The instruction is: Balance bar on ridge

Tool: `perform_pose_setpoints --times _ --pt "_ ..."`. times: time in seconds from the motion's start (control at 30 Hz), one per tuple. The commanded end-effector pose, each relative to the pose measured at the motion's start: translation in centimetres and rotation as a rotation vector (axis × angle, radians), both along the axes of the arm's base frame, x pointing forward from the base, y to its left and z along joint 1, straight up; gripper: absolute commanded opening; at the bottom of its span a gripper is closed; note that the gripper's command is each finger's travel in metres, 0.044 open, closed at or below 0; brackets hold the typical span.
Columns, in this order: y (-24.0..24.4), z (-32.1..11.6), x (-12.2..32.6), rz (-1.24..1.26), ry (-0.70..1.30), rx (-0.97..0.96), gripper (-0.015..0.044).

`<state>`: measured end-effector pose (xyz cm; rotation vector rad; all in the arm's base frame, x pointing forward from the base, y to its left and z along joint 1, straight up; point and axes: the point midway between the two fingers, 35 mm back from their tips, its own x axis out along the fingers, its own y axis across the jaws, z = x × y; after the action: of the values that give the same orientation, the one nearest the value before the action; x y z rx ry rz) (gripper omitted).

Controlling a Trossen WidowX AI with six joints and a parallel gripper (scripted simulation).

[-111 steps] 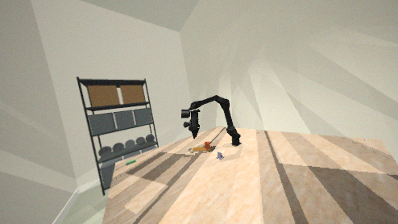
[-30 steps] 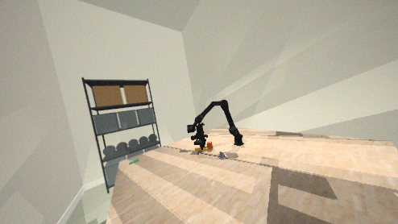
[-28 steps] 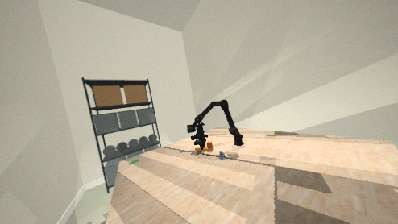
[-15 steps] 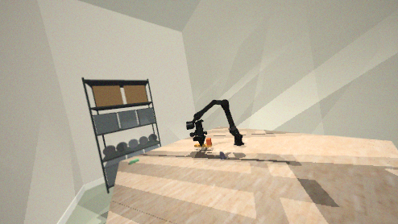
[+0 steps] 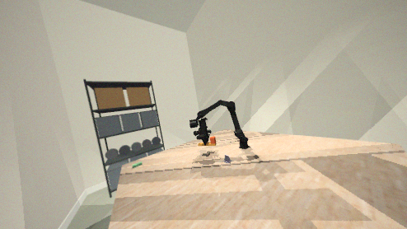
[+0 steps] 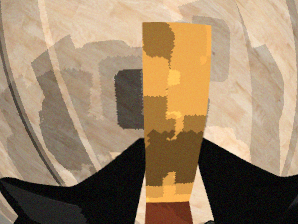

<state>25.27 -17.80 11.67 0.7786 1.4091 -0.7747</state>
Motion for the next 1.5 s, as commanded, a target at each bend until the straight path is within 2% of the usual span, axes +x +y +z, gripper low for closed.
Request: perform_pose_setpoints --times 0.0,0.23,1.47 --pt "-0.1 1.1 0.0 -0.003 -0.005 -0.008 0.0" --pt "0.6 2.1 0.1 0.026 -0.004 -0.008 0.0" --pt "14.9 2.3 3.0 0.752 -0.003 -0.011 0.0"
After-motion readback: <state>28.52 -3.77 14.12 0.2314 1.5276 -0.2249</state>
